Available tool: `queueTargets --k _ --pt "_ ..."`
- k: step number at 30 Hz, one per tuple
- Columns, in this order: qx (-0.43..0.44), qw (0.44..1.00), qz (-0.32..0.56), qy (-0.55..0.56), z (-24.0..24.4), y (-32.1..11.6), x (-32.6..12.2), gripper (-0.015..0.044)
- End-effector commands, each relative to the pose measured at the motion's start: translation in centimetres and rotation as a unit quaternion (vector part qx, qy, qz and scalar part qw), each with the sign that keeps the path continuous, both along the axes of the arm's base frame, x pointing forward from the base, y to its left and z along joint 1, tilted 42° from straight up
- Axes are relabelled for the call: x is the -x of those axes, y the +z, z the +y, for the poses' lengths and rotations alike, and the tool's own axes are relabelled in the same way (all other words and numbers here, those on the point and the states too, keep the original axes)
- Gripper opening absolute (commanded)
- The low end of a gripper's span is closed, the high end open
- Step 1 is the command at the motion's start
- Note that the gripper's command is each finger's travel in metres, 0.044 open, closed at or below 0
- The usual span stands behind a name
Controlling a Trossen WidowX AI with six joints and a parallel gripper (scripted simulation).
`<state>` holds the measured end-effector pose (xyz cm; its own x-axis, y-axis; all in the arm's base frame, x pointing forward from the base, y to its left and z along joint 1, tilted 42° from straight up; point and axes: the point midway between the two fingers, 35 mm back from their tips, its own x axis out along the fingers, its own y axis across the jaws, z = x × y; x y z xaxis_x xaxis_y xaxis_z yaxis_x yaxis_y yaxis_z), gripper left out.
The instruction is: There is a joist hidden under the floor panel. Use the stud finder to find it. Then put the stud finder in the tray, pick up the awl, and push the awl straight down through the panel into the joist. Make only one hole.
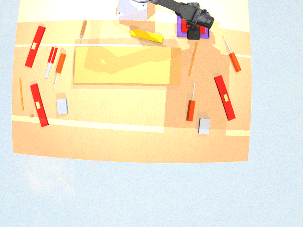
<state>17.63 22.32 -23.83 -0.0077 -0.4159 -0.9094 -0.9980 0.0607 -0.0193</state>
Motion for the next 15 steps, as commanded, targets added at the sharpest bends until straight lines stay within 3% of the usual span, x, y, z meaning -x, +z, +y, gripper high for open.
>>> queueTargets --k 1,12,15 --pt "0.000 1.000 0.000 0.000 0.0 0.0 0.0 0.0131" --pt "-0.001 1.000 0.000 0.000 1.9 1.9 -0.2 0.0420" --pt "-0.001 1.000 0.001 0.000 4.7 5.0 -0.3 0.0440"
